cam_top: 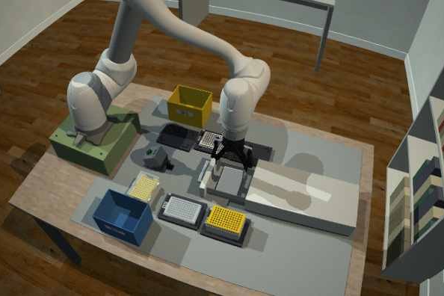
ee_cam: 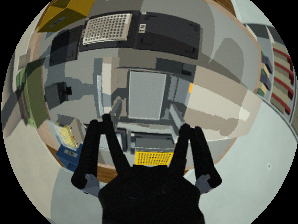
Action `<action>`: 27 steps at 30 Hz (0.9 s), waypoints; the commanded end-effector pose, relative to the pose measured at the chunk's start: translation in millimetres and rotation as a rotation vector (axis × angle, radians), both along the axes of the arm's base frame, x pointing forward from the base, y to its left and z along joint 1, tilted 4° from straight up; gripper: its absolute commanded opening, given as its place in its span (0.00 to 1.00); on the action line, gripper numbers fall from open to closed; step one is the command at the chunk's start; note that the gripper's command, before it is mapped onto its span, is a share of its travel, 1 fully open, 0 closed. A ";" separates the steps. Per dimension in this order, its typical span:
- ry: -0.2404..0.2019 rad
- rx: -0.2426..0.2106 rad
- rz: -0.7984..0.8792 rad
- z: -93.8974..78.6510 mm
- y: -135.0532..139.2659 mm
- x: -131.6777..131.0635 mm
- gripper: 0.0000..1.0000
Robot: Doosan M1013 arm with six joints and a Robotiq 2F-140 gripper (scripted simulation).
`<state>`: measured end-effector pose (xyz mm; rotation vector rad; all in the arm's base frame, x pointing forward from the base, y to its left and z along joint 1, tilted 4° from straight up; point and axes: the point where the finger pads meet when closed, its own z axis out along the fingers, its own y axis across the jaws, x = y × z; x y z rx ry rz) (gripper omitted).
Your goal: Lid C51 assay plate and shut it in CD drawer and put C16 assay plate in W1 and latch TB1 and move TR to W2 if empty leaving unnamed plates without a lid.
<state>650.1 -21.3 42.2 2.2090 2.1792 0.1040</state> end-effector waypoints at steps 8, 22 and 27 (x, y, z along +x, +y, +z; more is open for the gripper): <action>0.000 0.000 0.000 11.6 -0.2 -0.9 0.66; 0.000 0.000 0.000 27.5 -0.5 -2.0 0.66; 0.000 0.000 0.000 34.2 -0.7 -2.5 0.66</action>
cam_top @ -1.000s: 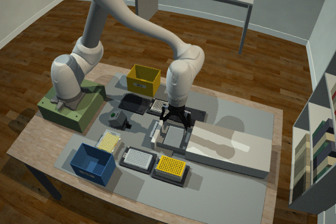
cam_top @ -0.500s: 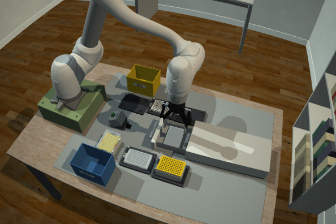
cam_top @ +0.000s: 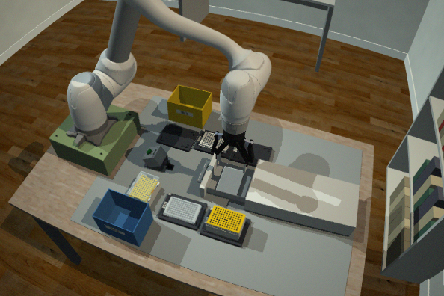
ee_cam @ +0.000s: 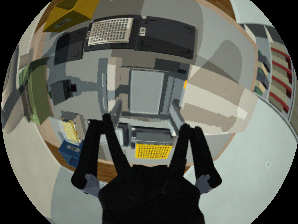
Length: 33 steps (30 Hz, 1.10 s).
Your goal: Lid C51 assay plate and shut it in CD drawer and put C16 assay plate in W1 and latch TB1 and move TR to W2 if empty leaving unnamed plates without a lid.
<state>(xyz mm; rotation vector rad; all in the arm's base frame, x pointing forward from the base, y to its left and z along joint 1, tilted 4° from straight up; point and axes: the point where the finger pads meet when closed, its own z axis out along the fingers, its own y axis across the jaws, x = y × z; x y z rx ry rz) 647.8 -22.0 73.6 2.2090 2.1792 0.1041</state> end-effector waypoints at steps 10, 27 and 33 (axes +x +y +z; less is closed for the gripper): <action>0.000 0.000 0.000 13.4 -0.2 -1.0 0.66; 0.000 0.000 0.000 26.6 -0.5 -2.0 0.66; 0.000 0.000 0.000 26.6 -0.5 -2.0 0.66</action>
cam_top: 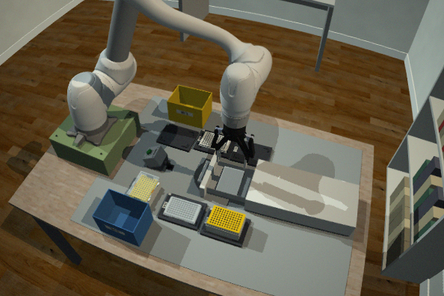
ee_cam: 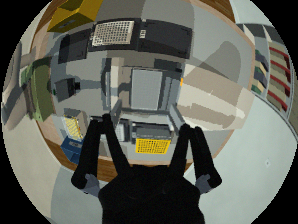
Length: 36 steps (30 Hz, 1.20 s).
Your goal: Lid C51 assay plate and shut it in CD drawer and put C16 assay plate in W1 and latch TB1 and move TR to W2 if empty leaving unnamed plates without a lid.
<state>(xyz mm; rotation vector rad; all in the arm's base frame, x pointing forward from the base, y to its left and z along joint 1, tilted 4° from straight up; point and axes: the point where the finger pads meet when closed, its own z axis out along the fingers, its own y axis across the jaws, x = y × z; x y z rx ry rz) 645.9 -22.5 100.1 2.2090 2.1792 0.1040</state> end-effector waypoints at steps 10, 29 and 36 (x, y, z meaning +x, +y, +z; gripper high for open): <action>0.000 0.000 0.000 0.1 0.0 0.0 0.66; 0.000 0.000 0.000 -1.0 0.0 -3.1 0.66; 0.000 0.000 0.000 -9.2 0.6 -29.9 0.63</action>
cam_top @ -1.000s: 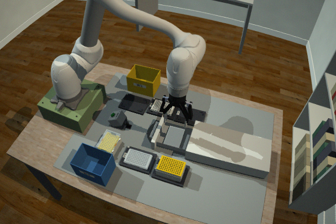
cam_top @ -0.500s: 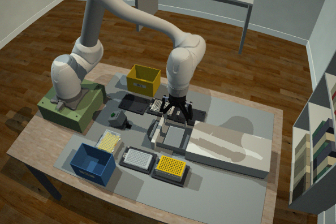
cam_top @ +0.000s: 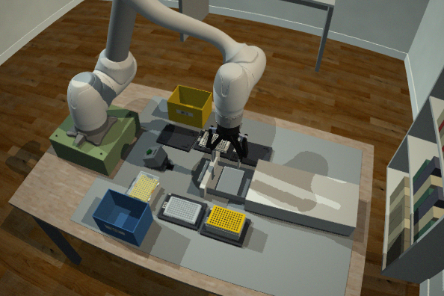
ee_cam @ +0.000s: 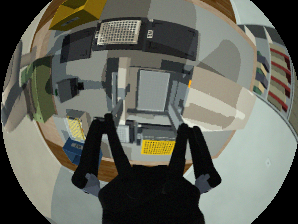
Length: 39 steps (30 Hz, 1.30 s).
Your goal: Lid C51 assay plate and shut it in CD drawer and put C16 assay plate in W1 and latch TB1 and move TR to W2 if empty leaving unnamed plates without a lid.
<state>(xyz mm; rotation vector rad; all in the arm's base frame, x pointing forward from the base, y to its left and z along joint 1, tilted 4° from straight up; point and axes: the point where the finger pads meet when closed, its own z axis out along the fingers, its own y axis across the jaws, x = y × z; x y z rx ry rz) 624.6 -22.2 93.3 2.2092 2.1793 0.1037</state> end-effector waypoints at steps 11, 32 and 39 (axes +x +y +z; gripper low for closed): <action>0.000 0.000 0.000 -13.0 0.8 -43.0 0.58; 0.000 0.000 0.000 -35.2 2.3 -115.7 0.00; 0.000 0.000 0.000 -41.3 2.7 -135.5 0.00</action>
